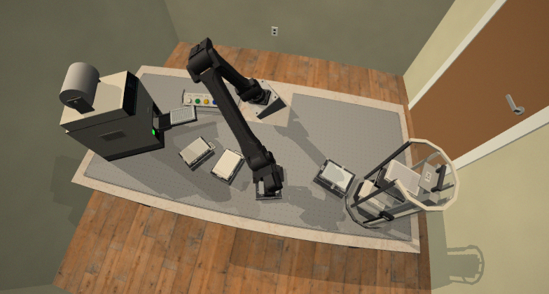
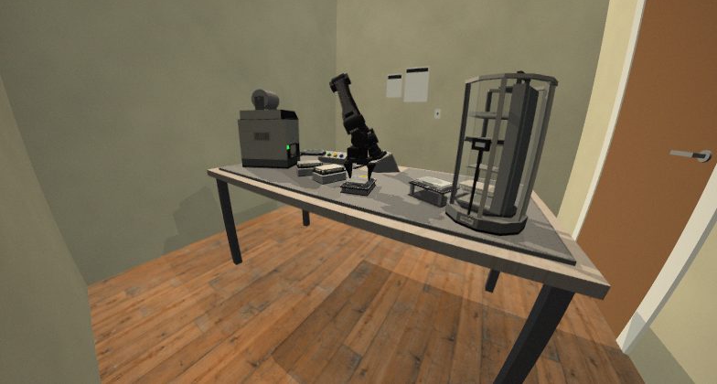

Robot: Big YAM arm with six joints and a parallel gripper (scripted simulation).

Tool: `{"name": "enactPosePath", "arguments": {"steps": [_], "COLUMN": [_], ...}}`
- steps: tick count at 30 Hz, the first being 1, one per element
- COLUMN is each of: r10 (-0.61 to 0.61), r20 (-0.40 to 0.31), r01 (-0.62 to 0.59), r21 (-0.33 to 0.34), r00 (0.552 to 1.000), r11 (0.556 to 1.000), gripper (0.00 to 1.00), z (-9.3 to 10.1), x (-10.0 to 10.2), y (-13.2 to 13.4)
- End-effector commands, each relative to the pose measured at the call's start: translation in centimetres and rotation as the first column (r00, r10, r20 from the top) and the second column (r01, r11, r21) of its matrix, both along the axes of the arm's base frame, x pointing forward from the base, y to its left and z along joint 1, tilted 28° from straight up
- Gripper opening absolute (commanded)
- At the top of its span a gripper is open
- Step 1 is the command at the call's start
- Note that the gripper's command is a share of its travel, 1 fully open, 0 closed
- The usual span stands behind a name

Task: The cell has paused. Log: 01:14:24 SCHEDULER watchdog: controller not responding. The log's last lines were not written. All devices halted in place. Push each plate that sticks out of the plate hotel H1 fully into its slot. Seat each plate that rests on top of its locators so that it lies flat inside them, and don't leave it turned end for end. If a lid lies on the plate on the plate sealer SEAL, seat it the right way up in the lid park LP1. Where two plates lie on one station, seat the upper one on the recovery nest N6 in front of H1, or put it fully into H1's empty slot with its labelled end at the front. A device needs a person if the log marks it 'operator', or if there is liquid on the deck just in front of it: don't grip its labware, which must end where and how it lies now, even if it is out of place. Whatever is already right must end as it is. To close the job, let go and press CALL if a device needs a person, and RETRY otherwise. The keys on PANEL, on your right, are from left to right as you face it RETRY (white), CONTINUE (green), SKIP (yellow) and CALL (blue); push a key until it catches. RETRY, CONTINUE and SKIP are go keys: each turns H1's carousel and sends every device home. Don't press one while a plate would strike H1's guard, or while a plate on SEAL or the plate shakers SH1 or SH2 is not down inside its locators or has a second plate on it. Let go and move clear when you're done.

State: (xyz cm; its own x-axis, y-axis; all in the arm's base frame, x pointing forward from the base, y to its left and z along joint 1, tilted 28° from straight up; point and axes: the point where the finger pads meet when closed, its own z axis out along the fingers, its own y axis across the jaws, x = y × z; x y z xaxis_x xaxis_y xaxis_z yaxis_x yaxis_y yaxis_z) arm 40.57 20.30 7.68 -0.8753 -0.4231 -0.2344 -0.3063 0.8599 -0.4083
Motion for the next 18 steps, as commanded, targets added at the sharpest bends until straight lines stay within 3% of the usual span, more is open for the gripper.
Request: {"name": "enactPosePath", "arguments": {"steps": [1,18], "r10": [-0.014,-0.014], "r20": [-0.013,-0.013], "r01": [0.014,0.014], "r21": [-0.007,-0.006], "r00": [1.0,1.0], "r11": [1.0,1.0], "gripper": [0.84,0.84], "z": [-1.19,-1.4], "x": [0.38,0.5], "y": [-0.88,-0.94]}}
